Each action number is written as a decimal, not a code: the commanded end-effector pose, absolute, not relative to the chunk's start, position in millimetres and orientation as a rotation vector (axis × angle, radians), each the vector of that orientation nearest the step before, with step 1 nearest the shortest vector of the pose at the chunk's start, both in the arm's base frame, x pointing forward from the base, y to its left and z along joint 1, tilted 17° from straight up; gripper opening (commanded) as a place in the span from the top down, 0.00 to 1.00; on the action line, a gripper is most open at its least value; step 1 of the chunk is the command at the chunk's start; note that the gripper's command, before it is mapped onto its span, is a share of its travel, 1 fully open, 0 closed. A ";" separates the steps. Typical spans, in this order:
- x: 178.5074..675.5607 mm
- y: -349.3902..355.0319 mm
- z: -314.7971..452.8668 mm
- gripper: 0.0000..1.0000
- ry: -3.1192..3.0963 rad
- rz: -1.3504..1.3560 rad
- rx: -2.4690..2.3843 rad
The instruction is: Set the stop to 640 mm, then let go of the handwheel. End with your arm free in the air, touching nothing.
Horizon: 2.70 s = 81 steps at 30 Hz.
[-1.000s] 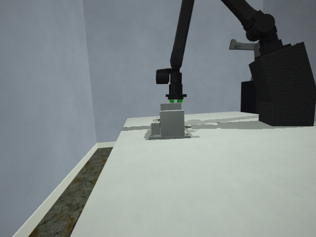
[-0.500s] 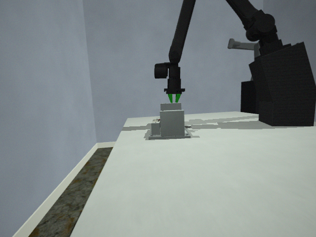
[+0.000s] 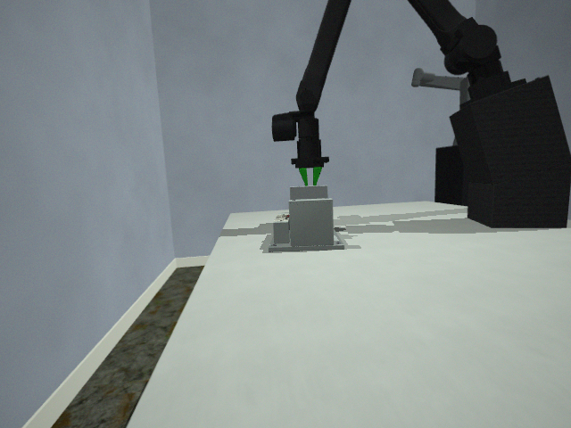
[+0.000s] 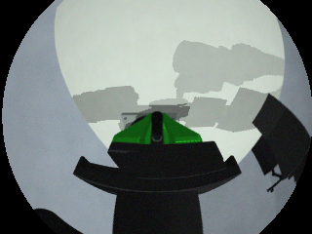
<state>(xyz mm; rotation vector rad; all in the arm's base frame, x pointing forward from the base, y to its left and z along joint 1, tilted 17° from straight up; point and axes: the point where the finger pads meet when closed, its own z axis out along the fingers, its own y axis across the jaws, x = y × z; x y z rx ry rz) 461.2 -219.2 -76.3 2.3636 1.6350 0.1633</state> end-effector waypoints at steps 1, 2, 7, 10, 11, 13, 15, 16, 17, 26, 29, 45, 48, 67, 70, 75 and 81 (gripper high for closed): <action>481.6 -227.6 -42.1 0.94 1.593 0.193 2.329; 482.2 -227.6 -41.9 0.94 1.593 0.193 2.329; 489.5 -228.5 -39.2 0.94 1.595 0.195 2.326; 493.8 -229.7 -37.6 0.94 1.596 0.196 2.325; 494.7 -229.9 -37.3 0.94 1.596 0.197 2.325; 495.2 -230.0 -37.0 0.94 1.596 0.197 2.325; 495.3 -230.4 -37.0 0.94 1.596 0.197 2.325; 495.3 -230.4 -36.9 0.94 1.596 0.197 2.325; 495.3 -230.4 -36.9 0.94 1.596 0.197 2.325; 503.8 -231.3 -32.7 0.94 1.600 0.198 2.324; 506.8 -232.5 -29.7 0.94 1.596 0.202 2.320; 517.6 -235.8 -42.0 0.94 1.607 0.190 2.333; 519.7 -237.3 -34.2 0.94 1.599 0.199 2.325; 540.1 -248.6 -39.6 0.94 1.582 0.215 2.309; 534.5 -246.7 -60.6 0.94 1.600 0.192 2.333; 531.3 -251.2 -82.7 0.94 1.604 0.183 2.339; 529.6 -254.1 -98.1 0.94 1.605 0.182 2.340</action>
